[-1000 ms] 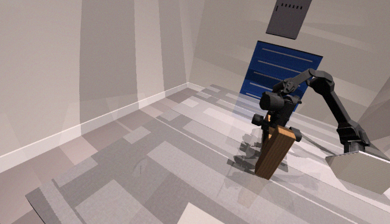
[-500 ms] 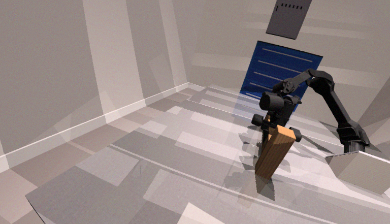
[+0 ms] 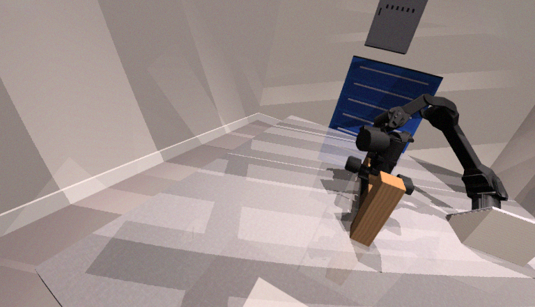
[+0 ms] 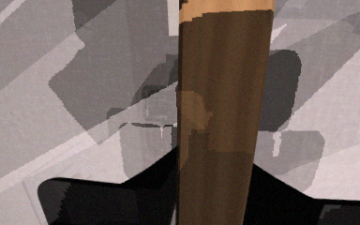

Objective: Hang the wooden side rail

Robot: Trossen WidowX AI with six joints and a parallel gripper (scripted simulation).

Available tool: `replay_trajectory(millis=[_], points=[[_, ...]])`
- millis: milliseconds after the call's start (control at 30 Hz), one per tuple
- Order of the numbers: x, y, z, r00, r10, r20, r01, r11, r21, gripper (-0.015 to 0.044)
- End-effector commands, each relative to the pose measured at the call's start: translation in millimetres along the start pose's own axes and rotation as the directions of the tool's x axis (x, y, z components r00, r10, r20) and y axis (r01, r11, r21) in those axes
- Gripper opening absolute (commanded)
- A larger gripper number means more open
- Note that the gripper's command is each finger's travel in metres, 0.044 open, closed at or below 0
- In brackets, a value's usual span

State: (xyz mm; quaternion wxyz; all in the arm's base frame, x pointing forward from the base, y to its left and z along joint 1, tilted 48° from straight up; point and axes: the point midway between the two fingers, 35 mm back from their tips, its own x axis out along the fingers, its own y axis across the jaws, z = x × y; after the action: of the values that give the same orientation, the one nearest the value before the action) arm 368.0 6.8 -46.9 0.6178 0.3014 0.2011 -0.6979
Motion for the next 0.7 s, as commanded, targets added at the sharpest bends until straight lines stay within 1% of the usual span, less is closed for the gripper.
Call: replay_trajectory(millis=[0, 667], points=[[-4.3, -1.3, -4.1, 1.000, 0.010, -0.005, -0.010, 1.000, -0.004, 0.0000], [-4.4, 0.1, -6.0, 1.000, 0.010, -0.005, -0.010, 1.000, -0.004, 0.0000]])
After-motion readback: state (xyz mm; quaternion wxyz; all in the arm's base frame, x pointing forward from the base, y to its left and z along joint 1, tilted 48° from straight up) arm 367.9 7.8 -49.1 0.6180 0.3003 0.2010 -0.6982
